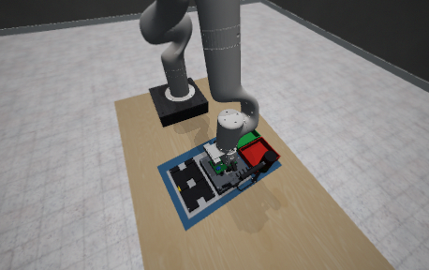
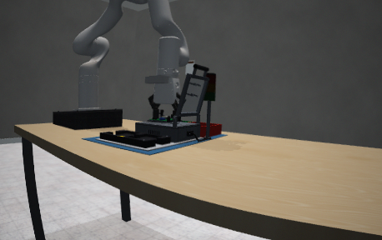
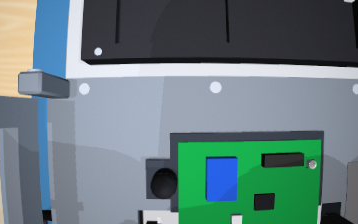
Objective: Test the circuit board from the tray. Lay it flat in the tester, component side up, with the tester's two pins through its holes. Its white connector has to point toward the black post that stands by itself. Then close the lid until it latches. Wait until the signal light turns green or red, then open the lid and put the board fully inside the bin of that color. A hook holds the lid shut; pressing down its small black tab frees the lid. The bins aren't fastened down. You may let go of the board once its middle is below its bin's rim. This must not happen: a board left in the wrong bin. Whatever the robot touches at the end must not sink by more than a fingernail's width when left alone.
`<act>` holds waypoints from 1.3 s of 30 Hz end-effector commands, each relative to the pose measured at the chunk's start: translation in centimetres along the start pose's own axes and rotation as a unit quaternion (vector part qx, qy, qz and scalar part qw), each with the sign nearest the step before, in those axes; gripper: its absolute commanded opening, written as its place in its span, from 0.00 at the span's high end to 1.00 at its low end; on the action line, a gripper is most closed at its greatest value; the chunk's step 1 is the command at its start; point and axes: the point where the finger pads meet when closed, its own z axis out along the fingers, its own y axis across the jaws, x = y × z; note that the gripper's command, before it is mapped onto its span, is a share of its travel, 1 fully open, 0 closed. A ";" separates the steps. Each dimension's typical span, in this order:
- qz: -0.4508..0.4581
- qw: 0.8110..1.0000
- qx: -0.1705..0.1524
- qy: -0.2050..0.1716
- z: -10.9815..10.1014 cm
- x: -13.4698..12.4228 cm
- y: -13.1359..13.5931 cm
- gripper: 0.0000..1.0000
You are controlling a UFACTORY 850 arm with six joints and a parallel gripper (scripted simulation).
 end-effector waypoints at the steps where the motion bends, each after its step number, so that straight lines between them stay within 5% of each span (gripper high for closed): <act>1: 0.000 1.000 -0.001 0.000 0.0 0.0 0.0 0.00; 39: 0.000 1.000 -0.001 0.000 -0.5 0.0 0.0 0.00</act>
